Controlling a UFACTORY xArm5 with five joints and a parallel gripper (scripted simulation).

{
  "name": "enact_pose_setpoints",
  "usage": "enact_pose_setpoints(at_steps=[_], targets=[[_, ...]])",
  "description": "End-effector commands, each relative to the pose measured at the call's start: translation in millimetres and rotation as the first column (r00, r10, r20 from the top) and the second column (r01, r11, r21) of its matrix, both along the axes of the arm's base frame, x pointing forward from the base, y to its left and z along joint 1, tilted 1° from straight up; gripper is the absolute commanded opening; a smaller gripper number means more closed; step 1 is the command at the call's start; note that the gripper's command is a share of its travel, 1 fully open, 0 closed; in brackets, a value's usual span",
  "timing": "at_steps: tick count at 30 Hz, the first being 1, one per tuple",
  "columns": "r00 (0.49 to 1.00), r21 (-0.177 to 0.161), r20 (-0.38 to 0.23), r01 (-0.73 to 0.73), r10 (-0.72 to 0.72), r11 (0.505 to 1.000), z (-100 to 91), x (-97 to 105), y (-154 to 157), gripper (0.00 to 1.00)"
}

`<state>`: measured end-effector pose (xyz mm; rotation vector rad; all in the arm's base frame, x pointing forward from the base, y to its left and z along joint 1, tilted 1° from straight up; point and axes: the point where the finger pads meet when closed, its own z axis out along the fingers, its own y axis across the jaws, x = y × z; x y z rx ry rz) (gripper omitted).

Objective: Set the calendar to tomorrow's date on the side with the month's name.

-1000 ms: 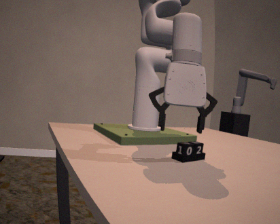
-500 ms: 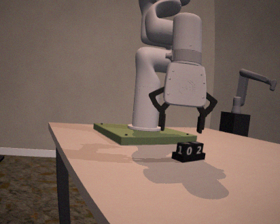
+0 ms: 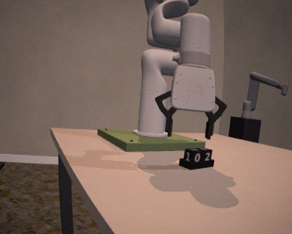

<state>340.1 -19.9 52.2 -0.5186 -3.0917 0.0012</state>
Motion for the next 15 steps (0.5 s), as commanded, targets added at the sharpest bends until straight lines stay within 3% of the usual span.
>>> enact_pose_setpoints(at_steps=[1, 6, 9, 15], targets=[[1.0, 0.0, 0.003, 0.008, -0.008, 1.0, 0.9, 1, 0, 1.0], [0.992, -0.001, 0.004, 0.129, -0.129, 0.992, 0.2, 3, 7, 1.0], [0.991, -0.001, 0.003, 0.13, -0.13, 0.991, -1.4, 8, 24, 1.0], [0.988, -0.001, 0.003, 0.153, -0.153, 0.988, -1.5, 8, 26, 1.0]])
